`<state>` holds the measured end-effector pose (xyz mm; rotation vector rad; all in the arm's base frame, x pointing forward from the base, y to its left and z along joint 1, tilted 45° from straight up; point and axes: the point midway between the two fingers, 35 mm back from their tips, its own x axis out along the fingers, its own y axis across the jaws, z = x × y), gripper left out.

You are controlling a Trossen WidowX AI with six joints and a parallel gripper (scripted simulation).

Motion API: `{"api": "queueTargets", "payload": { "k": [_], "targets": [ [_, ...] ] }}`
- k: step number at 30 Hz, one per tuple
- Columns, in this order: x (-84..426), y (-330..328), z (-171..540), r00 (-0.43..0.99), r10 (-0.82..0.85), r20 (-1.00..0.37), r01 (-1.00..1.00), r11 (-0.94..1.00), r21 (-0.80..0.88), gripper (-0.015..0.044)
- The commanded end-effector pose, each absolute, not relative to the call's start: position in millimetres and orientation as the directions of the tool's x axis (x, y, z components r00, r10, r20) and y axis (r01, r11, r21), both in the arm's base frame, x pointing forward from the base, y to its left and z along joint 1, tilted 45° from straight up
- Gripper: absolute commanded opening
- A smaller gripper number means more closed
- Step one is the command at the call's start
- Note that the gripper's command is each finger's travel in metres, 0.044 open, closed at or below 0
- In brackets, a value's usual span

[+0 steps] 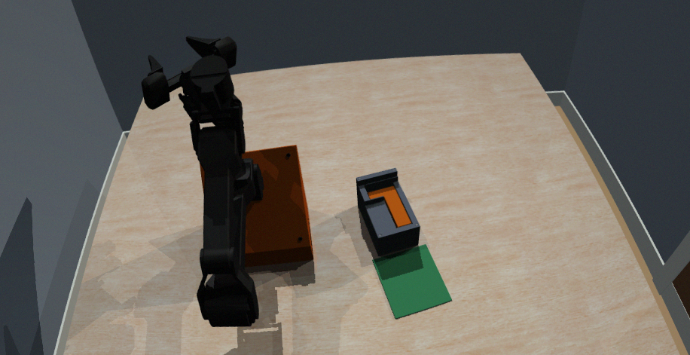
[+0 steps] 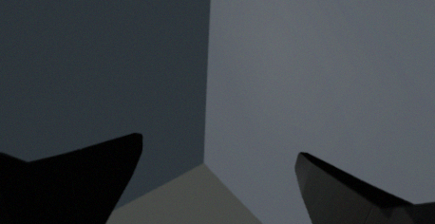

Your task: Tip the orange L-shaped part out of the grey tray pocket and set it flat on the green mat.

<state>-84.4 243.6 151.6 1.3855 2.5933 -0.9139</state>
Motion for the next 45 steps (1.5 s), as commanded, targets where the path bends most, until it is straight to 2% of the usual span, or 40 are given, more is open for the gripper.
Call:
{"api": "queueTargets", "payload": {
  "k": [1, 4, 8, 12, 18, 24, 32, 38, 45],
  "targets": [
    [-82.4, 244.9, 150.8, -0.585, 0.742, -0.326, 0.778, 0.399, -0.486, 0.0374],
    [-64.5, 255.9, 143.1, -0.508, 0.769, -0.389, 0.774, 0.208, -0.598, 0.0295],
    [-14.8, 274.7, 121.2, -0.303, 0.779, -0.549, 0.596, -0.295, -0.747, 0.0190],
    [41.3, 278.9, 95.4, -0.099, 0.696, -0.711, 0.184, -0.689, -0.701, 0.0180],
    [84.3, 271.3, 75.6, 0.035, 0.575, -0.817, -0.216, -0.794, -0.568, 0.0180],
    [124.7, 254.9, 57.2, 0.138, 0.413, -0.900, -0.591, -0.695, -0.410, 0.0180],
    [172.8, 221.6, 35.8, 0.216, 0.156, -0.964, -0.912, -0.321, -0.256, 0.0180],
    [203.7, 190.2, 22.9, 0.225, -0.045, -0.973, -0.973, 0.039, -0.227, 0.0180],
    [233.8, 148.1, 11.0, 0.195, -0.287, -0.938, -0.841, 0.444, -0.311, 0.0180]
  ]
}}
